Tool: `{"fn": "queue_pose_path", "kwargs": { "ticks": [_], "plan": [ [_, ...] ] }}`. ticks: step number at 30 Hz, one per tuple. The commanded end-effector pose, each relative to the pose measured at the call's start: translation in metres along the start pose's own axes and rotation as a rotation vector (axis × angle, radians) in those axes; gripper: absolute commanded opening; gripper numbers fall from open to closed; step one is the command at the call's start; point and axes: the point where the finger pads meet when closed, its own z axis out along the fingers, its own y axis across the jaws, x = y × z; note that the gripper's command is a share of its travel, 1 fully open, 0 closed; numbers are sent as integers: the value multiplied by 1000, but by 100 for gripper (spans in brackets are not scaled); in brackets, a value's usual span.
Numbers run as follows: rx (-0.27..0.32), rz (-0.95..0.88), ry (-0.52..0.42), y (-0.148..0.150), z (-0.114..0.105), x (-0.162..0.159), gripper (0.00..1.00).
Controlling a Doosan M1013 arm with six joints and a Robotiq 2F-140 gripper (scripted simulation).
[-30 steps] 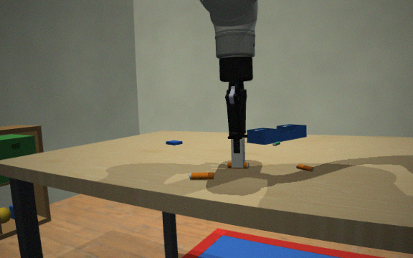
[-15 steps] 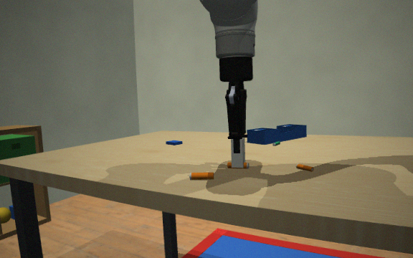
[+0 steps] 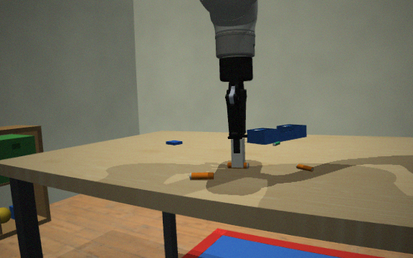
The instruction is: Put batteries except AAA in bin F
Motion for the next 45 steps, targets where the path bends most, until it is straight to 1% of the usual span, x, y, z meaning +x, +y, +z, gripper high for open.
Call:
{"fn": "queue_pose_path", "kwargs": {
  "ticks": [1, 7, 18, 20, 27, 45],
  "plan": [
    [-3, 0, -2, 3, 3, -2, 15],
    [-3, 0, -2, 3, 3, -2, 15],
    [-3, 0, -2, 3, -33, -2, 15],
    [-3, 0, -2, 3, -33, -2, 15],
    [-3, 0, -2, 3, -57, -2, 15],
    [-3, 0, -2, 3, -57, -2, 15]
  ]
}}
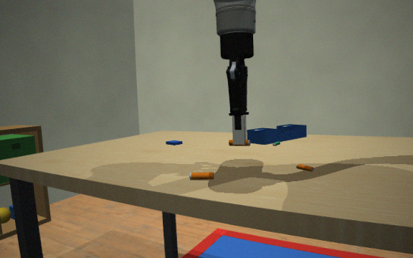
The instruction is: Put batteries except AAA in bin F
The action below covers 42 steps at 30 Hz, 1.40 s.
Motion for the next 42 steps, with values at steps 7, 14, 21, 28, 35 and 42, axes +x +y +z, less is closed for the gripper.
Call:
{"fn": "queue_pose_path", "kwargs": {
  "ticks": [7, 14, 21, 28, 35, 42],
  "plan": [
    [1, -5, 2, -1, -4, 2, 15],
    [1, -5, 2, -1, -4, 2, 15],
    [1, -5, 2, -1, -4, 2, 15],
    [1, -5, 2, -1, -4, 2, 15],
    [1, -5, 2, -1, -4, 2, 15],
    [1, -5, 2, 0, -14, 0, 15]
  ]
}}
